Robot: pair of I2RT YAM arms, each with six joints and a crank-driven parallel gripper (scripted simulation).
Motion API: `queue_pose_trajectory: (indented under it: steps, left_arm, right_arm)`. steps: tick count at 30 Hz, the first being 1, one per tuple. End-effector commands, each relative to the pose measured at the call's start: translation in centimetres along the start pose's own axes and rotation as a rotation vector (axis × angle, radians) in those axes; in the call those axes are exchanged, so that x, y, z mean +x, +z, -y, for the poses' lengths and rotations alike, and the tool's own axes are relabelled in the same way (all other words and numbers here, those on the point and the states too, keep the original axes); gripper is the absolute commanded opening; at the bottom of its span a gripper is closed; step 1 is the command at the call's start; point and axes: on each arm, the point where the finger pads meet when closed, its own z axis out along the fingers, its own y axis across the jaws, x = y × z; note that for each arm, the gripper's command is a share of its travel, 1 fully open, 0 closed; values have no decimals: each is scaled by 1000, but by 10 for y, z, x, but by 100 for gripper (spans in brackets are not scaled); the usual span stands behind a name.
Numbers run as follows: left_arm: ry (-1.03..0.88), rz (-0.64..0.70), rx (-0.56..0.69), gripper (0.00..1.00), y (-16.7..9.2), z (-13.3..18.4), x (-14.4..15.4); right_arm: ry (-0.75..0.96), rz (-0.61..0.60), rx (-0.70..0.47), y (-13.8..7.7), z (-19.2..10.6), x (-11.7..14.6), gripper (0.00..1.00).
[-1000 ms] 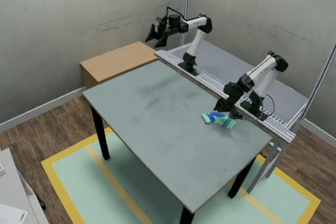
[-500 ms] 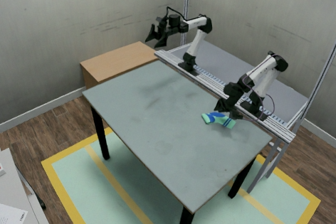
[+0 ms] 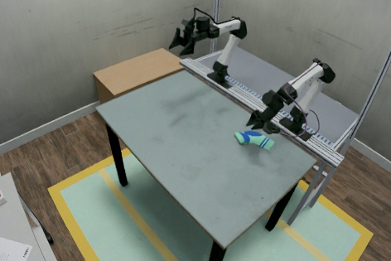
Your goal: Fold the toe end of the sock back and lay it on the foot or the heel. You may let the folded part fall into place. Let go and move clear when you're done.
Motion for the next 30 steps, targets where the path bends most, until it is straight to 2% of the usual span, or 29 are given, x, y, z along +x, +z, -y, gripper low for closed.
queue_pose_trajectory:
  steps: [1,3,5,6,15,18,20,21,23,27,30]
  left_arm:
    - [124,41,85,40,-4,21,-17]
    - [176,83,143,40,-15,38,-29]
    - [228,115,168,40,-18,47,-39]
    - [253,137,185,40,-20,53,-45]
    - [476,326,294,40,-51,94,-93]
    - [499,331,282,40,-47,92,-96]
    - [545,372,299,40,-56,102,-106]
    - [569,413,327,40,-69,110,-111]
    - [609,482,326,40,-78,117,-126]
    - [705,540,343,40,-88,130,-142]
    - [770,631,365,40,-112,142,-155]
  right_arm:
    - [3,28,12,-3,4,-11,100]
    - [6,63,21,-6,6,-25,100]
    - [7,39,22,-4,6,-14,100]
    - [8,-5,24,-4,7,0,100]
    - [10,22,23,-6,6,-12,100]
    - [6,15,21,-4,5,-8,100]
    - [8,37,24,-8,6,-18,100]
    - [8,27,25,-6,7,-14,100]
    - [8,9,27,-3,7,-7,100]
    - [10,26,27,-5,7,-15,100]
    - [10,14,28,-5,7,-8,100]
